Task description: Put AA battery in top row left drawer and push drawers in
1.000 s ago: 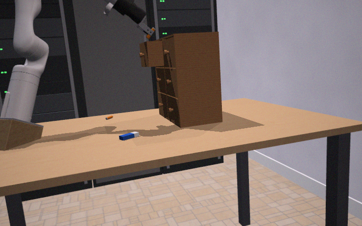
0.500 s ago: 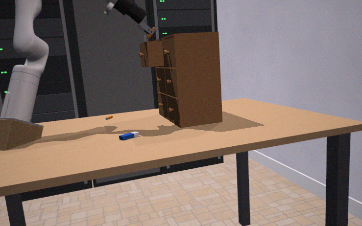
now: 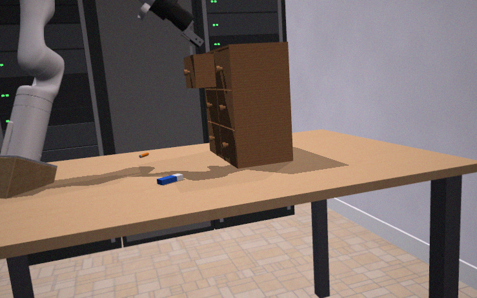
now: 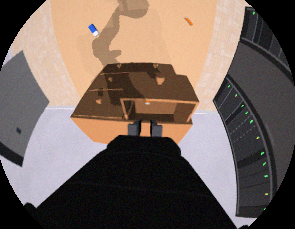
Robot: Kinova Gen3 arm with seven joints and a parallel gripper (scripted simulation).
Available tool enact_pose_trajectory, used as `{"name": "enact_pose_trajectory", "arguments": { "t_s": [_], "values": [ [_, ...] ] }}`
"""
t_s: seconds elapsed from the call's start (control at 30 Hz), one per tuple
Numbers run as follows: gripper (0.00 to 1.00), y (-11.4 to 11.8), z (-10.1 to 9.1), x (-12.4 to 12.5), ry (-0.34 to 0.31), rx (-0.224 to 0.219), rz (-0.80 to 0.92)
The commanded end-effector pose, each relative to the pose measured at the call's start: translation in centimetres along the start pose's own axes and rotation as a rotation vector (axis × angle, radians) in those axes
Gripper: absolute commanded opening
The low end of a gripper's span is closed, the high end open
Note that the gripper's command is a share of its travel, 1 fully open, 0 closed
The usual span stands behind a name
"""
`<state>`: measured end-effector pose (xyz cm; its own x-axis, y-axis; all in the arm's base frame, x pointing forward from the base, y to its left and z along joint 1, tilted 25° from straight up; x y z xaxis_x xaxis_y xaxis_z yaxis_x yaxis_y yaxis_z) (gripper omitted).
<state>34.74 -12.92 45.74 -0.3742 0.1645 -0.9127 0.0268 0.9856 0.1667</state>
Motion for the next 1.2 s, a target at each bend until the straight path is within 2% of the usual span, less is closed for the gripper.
{"name": "enact_pose_trajectory", "arguments": {
  "t_s": [0.0,0.03,0.13,0.17,0.77,1.0,1.07,1.17],
  "values": [
    [0.49,-0.2,0.1,-0.2,-0.004,0.007,0.009],
    [0.55,-0.2,0.1,-0.2,-0.004,0.007,0.009],
    [0.61,-0.2,0.1,-0.2,-0.004,0.007,0.009],
    [1.0,-0.2,0.1,-0.2,-0.004,0.007,0.009],
    [1.0,-0.2,-0.2,0.1,-0.002,0.007,0.01],
    [1.0,0.1,-2.1,1.5,-0.002,0.006,0.011],
    [1.0,0.1,-2.1,1.5,-0.002,0.006,0.011],
    [1.0,0.3,-3.5,2.5,-0.002,0.006,0.011]
  ]
}}
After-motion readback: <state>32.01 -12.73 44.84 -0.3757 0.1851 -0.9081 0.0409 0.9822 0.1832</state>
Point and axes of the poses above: the point where the finger pads meet when closed, its own z axis out along the fingers, its own y axis across the jaws, x = y × z, the point moved 6 cm from there along -z, back along the fingers, and after that the axes turned 10 degrees about -z, right-handed, at the moved point
